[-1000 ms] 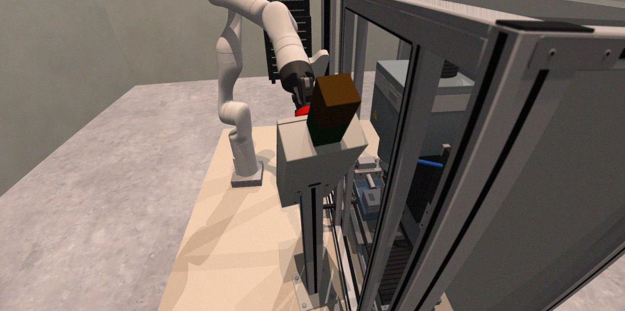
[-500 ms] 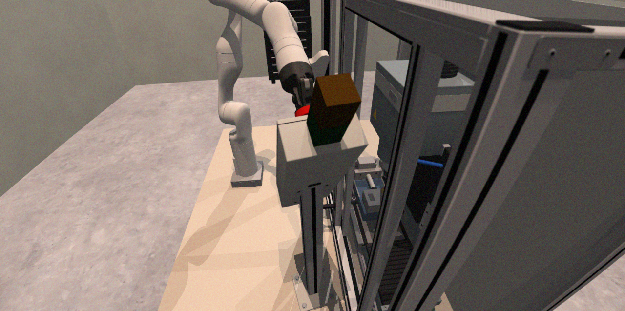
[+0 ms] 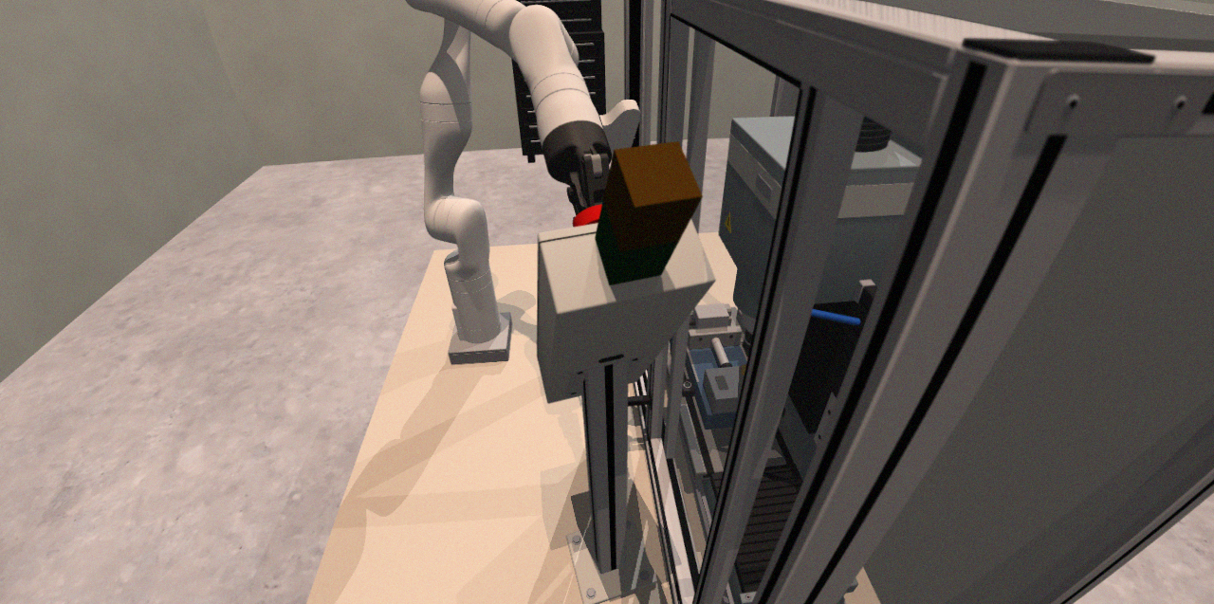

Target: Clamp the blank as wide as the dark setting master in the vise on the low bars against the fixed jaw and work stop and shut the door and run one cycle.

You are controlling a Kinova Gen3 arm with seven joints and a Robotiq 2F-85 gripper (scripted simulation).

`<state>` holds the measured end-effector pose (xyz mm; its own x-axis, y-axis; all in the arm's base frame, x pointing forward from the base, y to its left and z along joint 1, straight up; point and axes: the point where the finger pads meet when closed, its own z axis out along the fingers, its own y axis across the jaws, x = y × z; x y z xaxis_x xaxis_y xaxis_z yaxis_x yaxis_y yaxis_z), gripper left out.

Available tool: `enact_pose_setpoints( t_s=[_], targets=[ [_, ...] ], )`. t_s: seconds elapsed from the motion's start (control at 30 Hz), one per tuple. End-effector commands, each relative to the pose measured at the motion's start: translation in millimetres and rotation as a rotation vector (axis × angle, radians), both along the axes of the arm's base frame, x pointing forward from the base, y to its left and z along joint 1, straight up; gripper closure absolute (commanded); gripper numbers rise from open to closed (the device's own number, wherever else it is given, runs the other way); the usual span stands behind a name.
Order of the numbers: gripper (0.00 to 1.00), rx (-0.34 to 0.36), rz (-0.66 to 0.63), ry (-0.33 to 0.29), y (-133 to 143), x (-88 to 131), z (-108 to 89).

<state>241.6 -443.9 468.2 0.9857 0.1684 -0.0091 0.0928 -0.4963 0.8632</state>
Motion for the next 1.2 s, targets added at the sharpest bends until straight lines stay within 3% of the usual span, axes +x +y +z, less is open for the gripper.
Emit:
enact_pose_setpoints(
  t_s=[0.0, 1.17],
  targets=[
    [0.9, -0.001, 0.001, -0.003, -0.8, 0.5, 0.3],
    [0.9, -0.001, 0.001, -0.004, -6.1, 1.5, -3.1]
  ],
)
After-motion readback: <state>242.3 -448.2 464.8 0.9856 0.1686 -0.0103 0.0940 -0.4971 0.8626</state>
